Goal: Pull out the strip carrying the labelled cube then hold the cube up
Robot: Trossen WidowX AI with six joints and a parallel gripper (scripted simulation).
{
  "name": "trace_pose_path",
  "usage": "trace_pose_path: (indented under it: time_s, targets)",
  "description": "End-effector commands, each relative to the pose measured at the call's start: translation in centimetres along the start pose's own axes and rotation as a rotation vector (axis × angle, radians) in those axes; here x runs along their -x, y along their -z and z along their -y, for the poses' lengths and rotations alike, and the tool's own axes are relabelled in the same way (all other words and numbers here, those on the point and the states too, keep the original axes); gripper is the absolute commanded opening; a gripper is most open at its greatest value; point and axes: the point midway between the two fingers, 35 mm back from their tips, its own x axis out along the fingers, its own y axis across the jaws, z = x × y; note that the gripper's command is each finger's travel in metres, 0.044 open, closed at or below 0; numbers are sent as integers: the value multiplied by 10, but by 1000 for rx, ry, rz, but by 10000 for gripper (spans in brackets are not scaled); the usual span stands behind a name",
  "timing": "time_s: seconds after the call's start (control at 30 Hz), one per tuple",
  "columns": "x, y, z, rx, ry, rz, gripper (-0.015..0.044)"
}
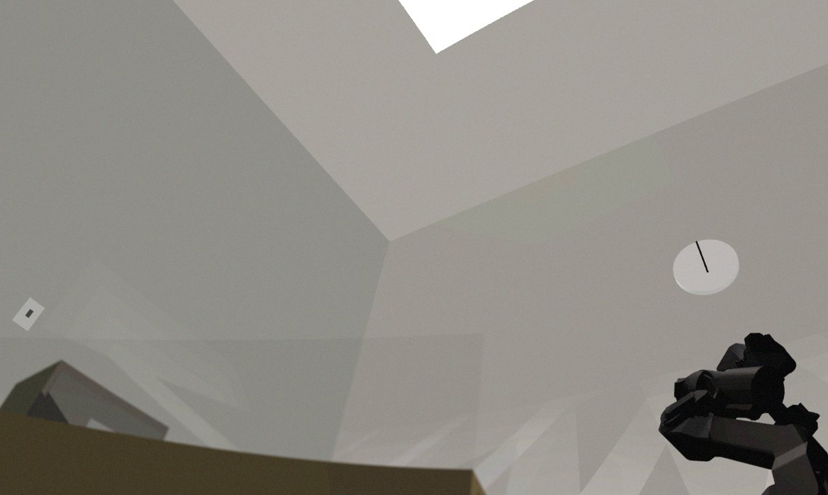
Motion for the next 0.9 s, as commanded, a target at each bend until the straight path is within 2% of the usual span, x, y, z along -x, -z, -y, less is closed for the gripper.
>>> trace_pose_path:
  time_s: [0.0,0.13,0.4,0.63,0.87]
  targets:
    - [0,0,-1,0,-4,0,400]
    - [4,7,-26,3,-109,-6,400]
    - [47,29,-125,-31,-561,-44,400]
    - [128,42,-199,-112,-1007,-109,400]
    - [230,40,-236,-223,-1436,-201,400]
